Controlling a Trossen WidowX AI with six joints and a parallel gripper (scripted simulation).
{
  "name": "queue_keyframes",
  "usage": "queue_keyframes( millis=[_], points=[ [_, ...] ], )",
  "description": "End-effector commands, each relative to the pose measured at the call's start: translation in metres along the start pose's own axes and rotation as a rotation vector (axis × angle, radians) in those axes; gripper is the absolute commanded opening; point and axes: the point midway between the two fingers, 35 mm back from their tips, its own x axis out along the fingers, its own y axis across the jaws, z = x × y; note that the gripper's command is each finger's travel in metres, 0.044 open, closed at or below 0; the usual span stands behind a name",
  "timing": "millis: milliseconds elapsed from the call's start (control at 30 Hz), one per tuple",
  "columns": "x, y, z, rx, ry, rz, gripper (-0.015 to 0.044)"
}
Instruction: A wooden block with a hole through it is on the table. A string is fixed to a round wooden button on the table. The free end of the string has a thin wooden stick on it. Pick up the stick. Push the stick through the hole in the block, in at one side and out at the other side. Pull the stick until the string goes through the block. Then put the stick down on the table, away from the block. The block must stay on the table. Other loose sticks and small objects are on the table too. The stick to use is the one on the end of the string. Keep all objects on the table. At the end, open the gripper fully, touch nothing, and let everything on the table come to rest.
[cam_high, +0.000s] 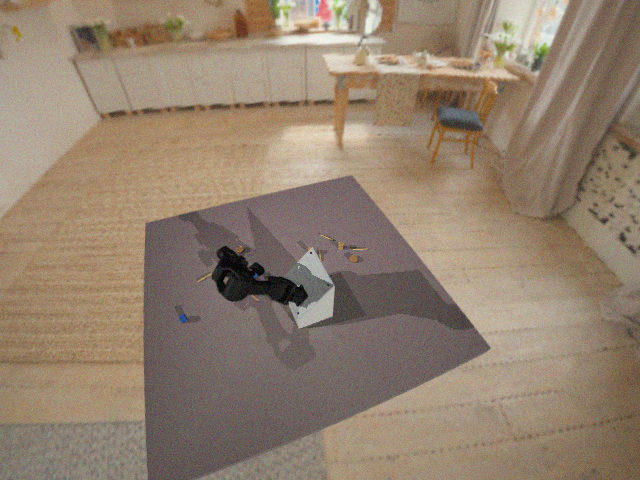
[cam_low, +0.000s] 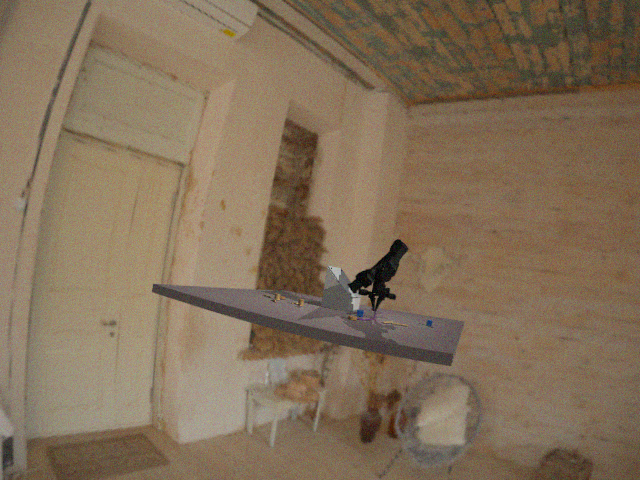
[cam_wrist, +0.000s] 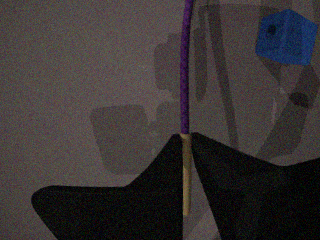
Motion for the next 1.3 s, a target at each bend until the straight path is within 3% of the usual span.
queue_keyframes(
  millis=[0,1267],
  points=[
    [-0.008,0.003,0.002,-0.012,-0.012,0.006,0.0000],
    [-0.042,-0.004,0.013,0.000,0.051,-0.024,0.0000]
  ],
)
